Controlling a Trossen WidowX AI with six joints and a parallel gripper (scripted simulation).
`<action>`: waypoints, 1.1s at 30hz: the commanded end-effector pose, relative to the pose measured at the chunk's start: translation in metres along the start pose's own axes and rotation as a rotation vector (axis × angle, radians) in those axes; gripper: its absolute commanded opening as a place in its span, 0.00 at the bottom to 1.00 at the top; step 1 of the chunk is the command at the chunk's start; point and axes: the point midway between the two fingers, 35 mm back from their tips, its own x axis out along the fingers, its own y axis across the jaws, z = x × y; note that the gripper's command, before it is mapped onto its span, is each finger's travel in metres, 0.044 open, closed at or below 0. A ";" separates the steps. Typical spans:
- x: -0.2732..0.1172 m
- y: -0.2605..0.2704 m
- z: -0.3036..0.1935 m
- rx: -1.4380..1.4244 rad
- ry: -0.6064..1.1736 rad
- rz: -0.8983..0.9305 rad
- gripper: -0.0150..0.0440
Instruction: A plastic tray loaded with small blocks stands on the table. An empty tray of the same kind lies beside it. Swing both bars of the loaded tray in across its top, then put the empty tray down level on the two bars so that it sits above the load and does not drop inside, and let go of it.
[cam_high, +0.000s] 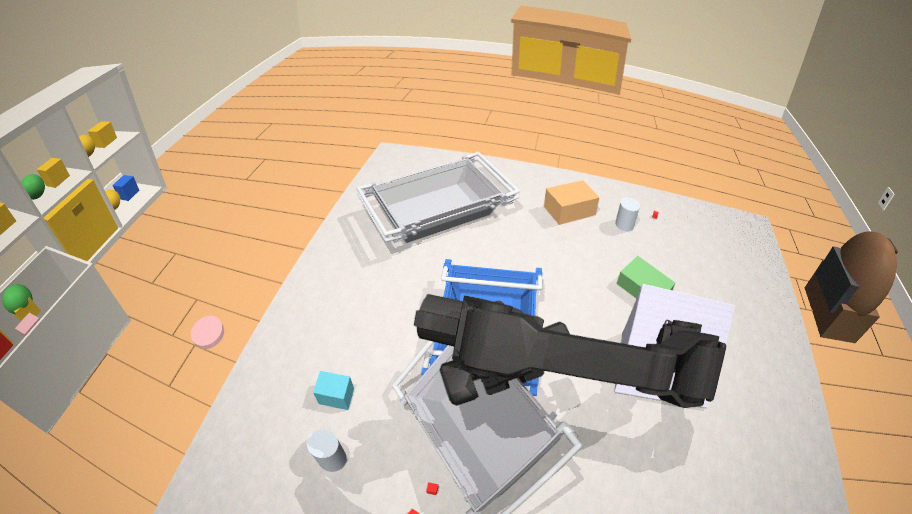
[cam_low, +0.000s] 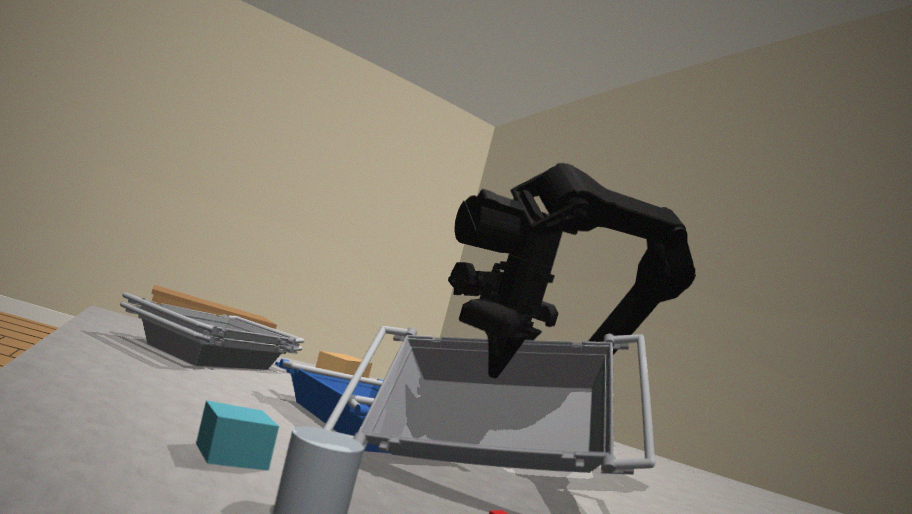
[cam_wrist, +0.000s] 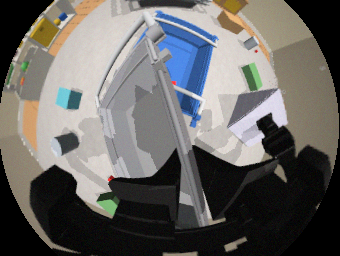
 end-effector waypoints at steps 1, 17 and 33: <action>0.001 -0.008 0.036 0.091 -0.017 -0.015 0.25; -0.005 -0.027 0.096 0.216 0.055 0.044 0.25; -0.012 -0.059 0.152 0.336 0.128 0.133 0.25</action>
